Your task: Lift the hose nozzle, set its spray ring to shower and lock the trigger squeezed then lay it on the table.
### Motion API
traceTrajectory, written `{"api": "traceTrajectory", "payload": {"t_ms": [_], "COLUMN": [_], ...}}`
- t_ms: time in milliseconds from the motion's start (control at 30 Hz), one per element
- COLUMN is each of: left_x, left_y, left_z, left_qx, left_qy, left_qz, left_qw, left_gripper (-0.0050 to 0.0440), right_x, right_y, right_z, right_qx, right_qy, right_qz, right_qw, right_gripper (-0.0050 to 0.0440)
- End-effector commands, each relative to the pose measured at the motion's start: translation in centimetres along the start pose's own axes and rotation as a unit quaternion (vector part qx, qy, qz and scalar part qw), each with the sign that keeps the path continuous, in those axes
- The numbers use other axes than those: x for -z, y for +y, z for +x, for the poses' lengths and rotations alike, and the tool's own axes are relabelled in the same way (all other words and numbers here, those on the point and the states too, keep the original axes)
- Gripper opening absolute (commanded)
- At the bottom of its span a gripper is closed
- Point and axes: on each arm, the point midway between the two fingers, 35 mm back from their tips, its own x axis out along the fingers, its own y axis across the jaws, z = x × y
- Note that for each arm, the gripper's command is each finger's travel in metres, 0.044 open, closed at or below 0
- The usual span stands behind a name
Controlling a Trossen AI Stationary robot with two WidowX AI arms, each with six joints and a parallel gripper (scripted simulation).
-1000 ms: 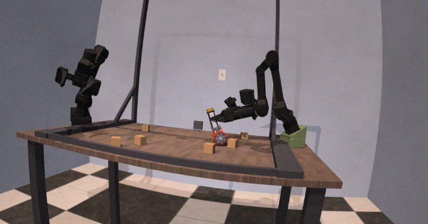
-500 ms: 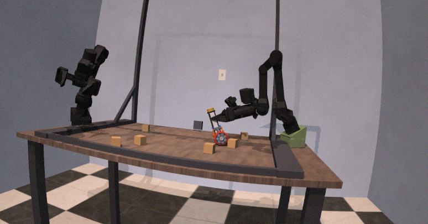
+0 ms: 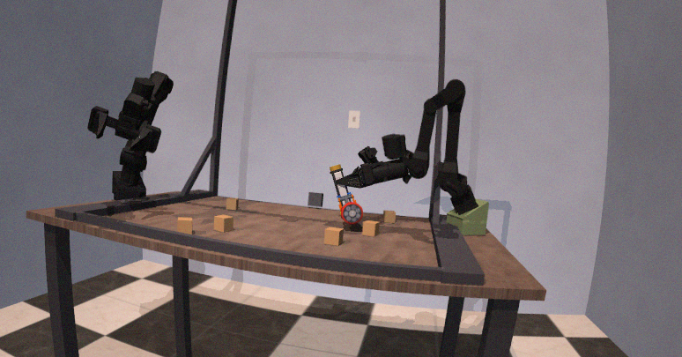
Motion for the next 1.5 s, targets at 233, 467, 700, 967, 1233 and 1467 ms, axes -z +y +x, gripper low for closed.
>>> {"api": "traceTrajectory", "payload": {"t_ms": [233,467,700,967,1233,1467], "left_x": [-3.0,-3.8,-4.8,-5.8,-6.7,-6.6], "left_y": [0.5,0.6,0.8,0.9,1.1,1.1], "left_z": [0.0,-0.2,-0.5,-0.8,-1.0,-1.0], "left_qx": [-0.007,-0.008,-0.009,-0.009,-0.01,-0.01], "left_qy": [-0.029,-0.031,-0.034,-0.036,-0.038,-0.037], "left_qz": [-0.005,-0.006,-0.007,-0.007,-0.009,-0.009], "left_qw": [1.0,0.999,0.999,0.999,0.999,0.999], "left_gripper": [0.017,0.017,0.017,0.017,0.017,0.017], "right_x": [-0.9,-0.9,-0.9,-0.9,-0.9,-0.9], "right_y": [0.0,0.0,0.0,0.0,0.0,0.0], "right_z": [-0.2,-0.2,-0.2,-0.2,-0.2,-0.2], "right_qx": [-0.002,-0.002,-0.002,-0.002,-0.002,-0.002], "right_qy": [-0.011,-0.011,-0.011,-0.011,-0.011,-0.011], "right_qz": [0.002,0.002,0.002,0.002,0.002,0.002], "right_qw": [1.0,1.0,1.0,1.0,1.0,1.0], "right_gripper": [0.0408,0.0408,0.0408,0.0408,0.0408,0.0408]}}
